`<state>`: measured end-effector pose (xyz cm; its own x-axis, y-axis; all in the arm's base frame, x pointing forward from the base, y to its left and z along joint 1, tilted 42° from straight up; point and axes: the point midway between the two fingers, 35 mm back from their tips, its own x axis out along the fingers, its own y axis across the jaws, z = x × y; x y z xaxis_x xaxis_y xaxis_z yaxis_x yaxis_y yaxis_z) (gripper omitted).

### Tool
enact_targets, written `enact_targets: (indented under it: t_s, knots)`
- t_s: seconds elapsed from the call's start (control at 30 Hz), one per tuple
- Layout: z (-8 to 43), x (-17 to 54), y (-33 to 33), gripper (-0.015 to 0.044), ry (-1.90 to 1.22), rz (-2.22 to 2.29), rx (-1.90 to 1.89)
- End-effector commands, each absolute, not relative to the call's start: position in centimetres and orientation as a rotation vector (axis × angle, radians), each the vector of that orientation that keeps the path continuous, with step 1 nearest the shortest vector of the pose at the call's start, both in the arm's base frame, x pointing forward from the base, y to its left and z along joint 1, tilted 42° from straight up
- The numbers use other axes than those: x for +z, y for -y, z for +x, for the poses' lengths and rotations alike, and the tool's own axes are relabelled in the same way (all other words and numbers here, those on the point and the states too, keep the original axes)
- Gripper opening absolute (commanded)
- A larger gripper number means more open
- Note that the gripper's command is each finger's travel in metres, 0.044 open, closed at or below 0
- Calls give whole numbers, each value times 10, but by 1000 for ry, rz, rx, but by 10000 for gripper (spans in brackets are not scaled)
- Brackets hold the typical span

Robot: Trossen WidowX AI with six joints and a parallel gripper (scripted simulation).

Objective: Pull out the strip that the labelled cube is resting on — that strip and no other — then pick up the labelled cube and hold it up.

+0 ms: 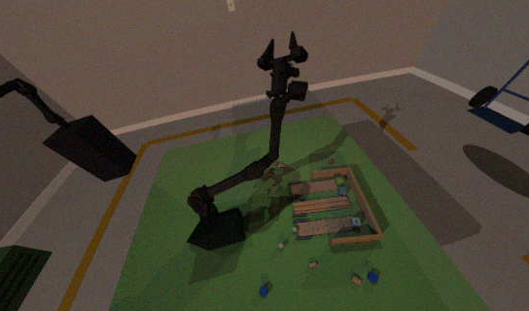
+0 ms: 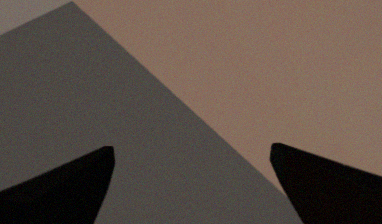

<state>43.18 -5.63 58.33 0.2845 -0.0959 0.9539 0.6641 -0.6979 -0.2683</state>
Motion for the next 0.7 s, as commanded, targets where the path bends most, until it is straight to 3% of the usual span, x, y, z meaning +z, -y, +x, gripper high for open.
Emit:
enact_targets:
  t_s: [0.0, 0.33, 0.67]
  knots:
    - [430, 584, 57, 400, 509, -1898, -1479]
    - [344, 631, 101, 400, 427, -1933, -1745]
    - [191, 675, 151, 400, 148, -1945, -2227]
